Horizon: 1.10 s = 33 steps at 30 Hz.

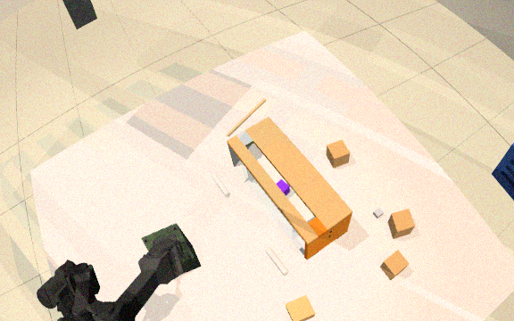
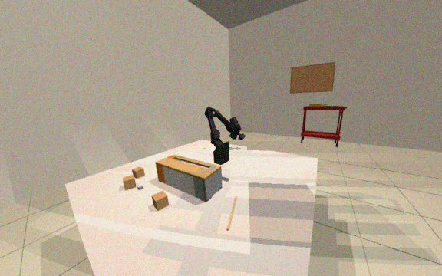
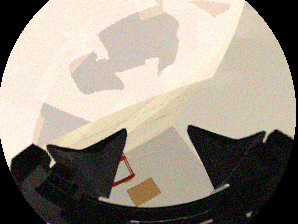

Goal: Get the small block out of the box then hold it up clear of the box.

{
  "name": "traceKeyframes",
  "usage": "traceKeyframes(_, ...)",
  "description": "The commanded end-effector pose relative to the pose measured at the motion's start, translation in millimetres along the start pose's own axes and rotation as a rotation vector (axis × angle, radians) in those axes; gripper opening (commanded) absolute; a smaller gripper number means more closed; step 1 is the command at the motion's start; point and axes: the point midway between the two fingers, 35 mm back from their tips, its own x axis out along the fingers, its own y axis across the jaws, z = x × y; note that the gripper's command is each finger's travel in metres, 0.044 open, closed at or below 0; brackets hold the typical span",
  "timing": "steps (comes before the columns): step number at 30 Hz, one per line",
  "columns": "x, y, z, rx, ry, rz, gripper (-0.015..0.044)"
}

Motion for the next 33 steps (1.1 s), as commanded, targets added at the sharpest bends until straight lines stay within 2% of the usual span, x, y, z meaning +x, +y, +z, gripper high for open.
traceKeyframes(1,-1.5,1.1,-2.1,0.013,0.009,0.005,0.0400)
traceKeyframes(7,-61.7,36.7,-62.7,0.434,0.307,0.111,0.0400)
traceKeyframes(15,-184.4,85.3,-114.0,1.059,0.807,0.090,0.0400)
traceKeyframes(21,-287.7,109.0,-115.0,1.479,1.193,-0.087,0.0400)
traceKeyframes(27,-340.5,113.2,-103.4,1.662,1.380,-0.237,0.0400)
traceKeyframes(33,-426.3,123.5,-64.7,1.946,1.706,-0.560,0.0400)
